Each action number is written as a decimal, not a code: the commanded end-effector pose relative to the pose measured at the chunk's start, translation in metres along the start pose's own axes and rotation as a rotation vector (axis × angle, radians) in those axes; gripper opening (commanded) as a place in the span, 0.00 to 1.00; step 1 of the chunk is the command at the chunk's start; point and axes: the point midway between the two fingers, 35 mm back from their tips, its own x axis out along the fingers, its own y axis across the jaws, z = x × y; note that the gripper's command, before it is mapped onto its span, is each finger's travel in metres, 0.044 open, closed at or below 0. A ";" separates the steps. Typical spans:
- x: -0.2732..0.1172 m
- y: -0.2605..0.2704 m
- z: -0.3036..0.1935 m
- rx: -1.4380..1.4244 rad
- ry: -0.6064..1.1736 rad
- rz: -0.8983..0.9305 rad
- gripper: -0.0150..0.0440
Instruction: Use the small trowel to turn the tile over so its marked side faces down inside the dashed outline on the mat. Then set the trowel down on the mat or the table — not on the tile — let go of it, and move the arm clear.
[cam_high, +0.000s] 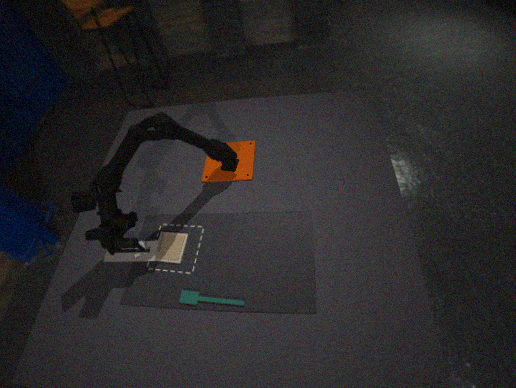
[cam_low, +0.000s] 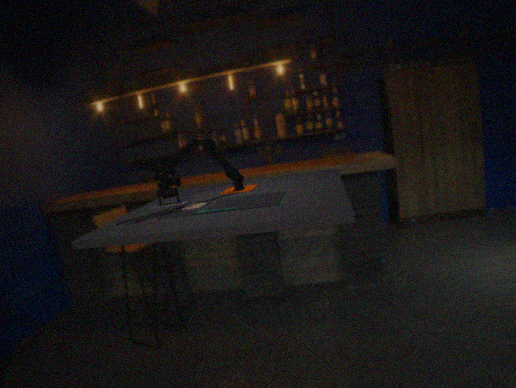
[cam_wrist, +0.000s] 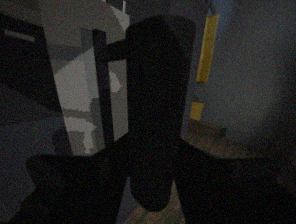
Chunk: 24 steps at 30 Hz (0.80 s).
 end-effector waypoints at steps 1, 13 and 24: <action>0.009 -0.016 0.023 -0.043 -0.040 -0.018 0.25; 0.037 -0.037 0.089 -0.092 -0.161 -0.019 0.25; 0.058 -0.056 0.154 -0.175 -0.263 -0.020 0.25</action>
